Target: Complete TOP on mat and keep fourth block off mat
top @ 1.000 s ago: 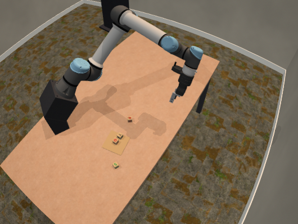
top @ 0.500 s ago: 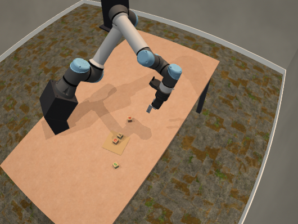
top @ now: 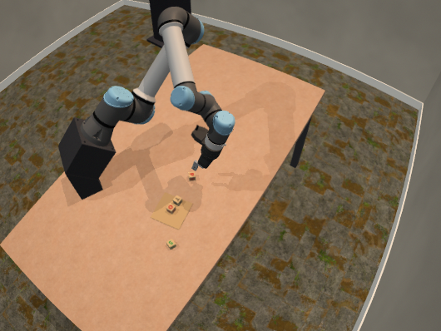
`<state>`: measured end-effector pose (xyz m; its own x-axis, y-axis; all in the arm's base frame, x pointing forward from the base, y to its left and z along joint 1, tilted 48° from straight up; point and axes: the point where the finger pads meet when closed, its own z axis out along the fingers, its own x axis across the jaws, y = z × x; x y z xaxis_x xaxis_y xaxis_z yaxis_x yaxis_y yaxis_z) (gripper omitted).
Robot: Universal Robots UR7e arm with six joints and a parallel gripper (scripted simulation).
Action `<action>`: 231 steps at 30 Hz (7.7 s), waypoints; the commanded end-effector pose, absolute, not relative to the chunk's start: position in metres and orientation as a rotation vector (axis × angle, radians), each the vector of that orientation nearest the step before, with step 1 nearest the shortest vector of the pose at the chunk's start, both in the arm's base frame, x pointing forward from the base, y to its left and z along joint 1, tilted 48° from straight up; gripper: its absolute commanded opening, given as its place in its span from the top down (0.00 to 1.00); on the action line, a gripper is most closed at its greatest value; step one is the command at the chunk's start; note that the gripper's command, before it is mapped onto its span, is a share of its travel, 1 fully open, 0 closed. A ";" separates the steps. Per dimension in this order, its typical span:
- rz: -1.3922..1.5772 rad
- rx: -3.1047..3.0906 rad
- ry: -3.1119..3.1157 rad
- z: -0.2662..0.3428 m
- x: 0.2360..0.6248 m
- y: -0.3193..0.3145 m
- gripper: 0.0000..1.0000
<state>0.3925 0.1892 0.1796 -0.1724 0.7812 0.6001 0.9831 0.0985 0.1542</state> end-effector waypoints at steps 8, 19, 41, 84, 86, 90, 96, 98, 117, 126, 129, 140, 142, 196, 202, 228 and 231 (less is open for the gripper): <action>-0.796 -1.695 -1.966 0.154 0.368 0.198 0.00; -0.802 -1.691 -1.959 0.150 0.365 0.199 0.00; -0.802 -1.691 -1.959 0.150 0.365 0.199 0.00; -0.802 -1.691 -1.959 0.069 0.408 0.091 0.00; -0.802 -1.691 -1.959 0.069 0.408 0.091 0.00; -0.802 -1.691 -1.959 0.069 0.408 0.091 0.00; -0.802 -1.691 -1.959 0.069 0.408 0.091 0.00; -0.802 -1.691 -1.959 0.069 0.408 0.091 0.00; -0.802 -1.691 -1.959 0.069 0.408 0.091 0.00; -0.802 -1.691 -1.959 0.069 0.408 0.091 0.00; -0.802 -1.691 -1.959 0.068 0.408 0.091 0.00; -0.803 -1.689 -1.958 0.037 0.413 0.057 0.00; -0.803 -1.689 -1.958 0.037 0.413 0.057 0.00; -0.803 -1.690 -1.958 0.028 0.444 0.030 0.00; -0.802 -1.690 -1.959 0.004 0.495 -0.016 0.00; -0.802 -1.691 -1.959 -0.020 0.529 -0.049 0.00; -0.802 -1.691 -1.959 -0.020 0.529 -0.049 0.00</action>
<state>0.5288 -0.0487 -0.0203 -0.1647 0.7364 0.6562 0.9852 0.0904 0.1458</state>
